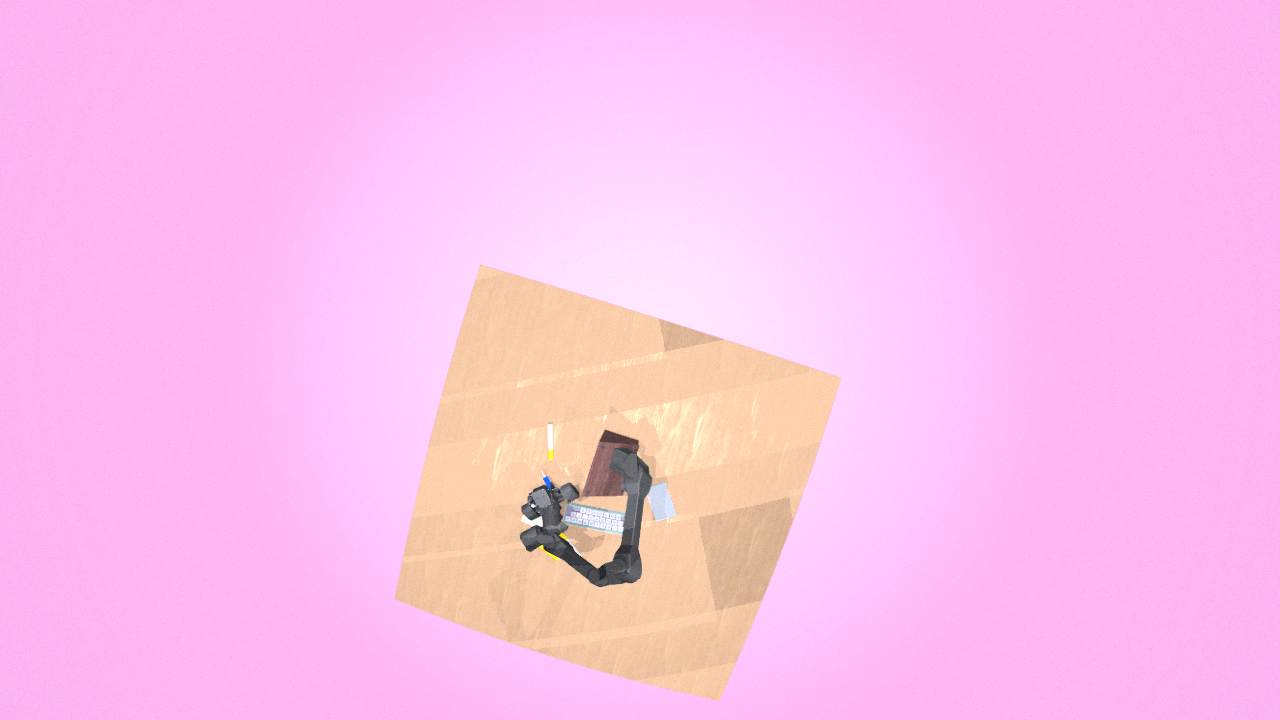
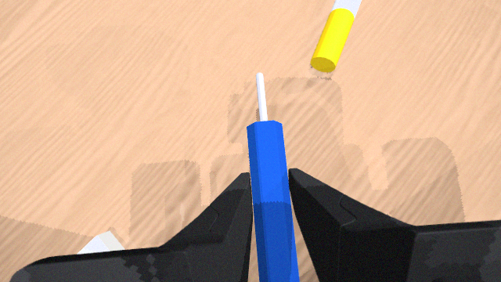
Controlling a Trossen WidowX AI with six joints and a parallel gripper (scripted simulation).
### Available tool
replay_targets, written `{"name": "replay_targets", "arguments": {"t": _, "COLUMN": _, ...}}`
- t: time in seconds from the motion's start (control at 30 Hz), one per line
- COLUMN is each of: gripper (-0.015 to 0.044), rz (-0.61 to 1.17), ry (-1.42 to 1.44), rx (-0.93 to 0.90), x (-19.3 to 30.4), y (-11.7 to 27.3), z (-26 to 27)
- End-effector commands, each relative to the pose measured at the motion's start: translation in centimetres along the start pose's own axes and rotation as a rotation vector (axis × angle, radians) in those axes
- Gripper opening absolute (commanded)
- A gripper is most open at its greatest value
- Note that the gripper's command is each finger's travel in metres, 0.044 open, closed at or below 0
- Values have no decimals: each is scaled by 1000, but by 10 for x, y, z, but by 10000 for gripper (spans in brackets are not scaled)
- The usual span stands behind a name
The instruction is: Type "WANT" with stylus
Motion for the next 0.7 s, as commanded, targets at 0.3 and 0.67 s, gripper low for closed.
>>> {"name": "replay_targets", "arguments": {"t": 0.3, "gripper": 0, "rz": -22, "ry": 103, "rx": -14, "x": -5, "y": 28, "z": 0}}
{"name": "replay_targets", "arguments": {"t": 0.67, "gripper": 0, "rz": -110, "ry": 586, "rx": 24, "x": 28, "y": 56, "z": -1}}
Point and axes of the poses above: the point midway between the two fingers, 35 mm back from their tips, its own y axis back along the fingers, its own z axis across the jaws, x = y × z, the point moved 5 cm from there along y, back along the fingers, and after that the axes turned 14 degrees about y, right-handed, at the moved point
